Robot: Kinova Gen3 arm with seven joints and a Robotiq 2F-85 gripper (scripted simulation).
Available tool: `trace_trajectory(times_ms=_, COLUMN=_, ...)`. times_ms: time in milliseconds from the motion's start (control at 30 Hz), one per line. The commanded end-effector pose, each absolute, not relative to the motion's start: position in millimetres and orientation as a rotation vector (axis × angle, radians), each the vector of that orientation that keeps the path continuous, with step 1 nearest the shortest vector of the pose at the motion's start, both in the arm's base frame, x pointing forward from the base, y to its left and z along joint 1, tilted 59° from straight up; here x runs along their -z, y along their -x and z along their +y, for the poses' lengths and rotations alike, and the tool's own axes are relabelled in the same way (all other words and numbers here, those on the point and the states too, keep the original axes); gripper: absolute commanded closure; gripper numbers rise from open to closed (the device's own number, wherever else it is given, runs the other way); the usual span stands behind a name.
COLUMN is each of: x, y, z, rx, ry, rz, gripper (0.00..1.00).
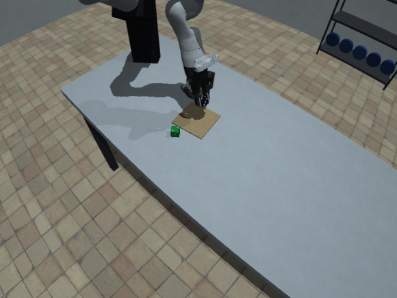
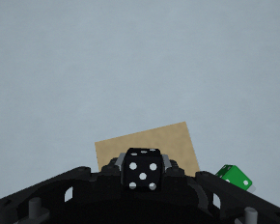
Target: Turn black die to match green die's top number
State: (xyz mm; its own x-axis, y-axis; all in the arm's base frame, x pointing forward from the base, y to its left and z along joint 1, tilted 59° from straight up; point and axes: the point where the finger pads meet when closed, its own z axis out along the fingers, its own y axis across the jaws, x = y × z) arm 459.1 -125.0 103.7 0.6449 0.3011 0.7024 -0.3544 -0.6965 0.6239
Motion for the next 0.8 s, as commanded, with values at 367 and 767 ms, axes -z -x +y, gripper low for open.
trace_trajectory(times_ms=367, x=-98.1, y=-450.4, z=-136.1, rx=-1.26, ry=-1.94, rz=0.082, gripper=0.74)
trace_trajectory(times_ms=767, x=-96.2, y=-448.8, z=-136.7, rx=-1.542, ry=-1.742, rz=0.234, gripper=0.74)
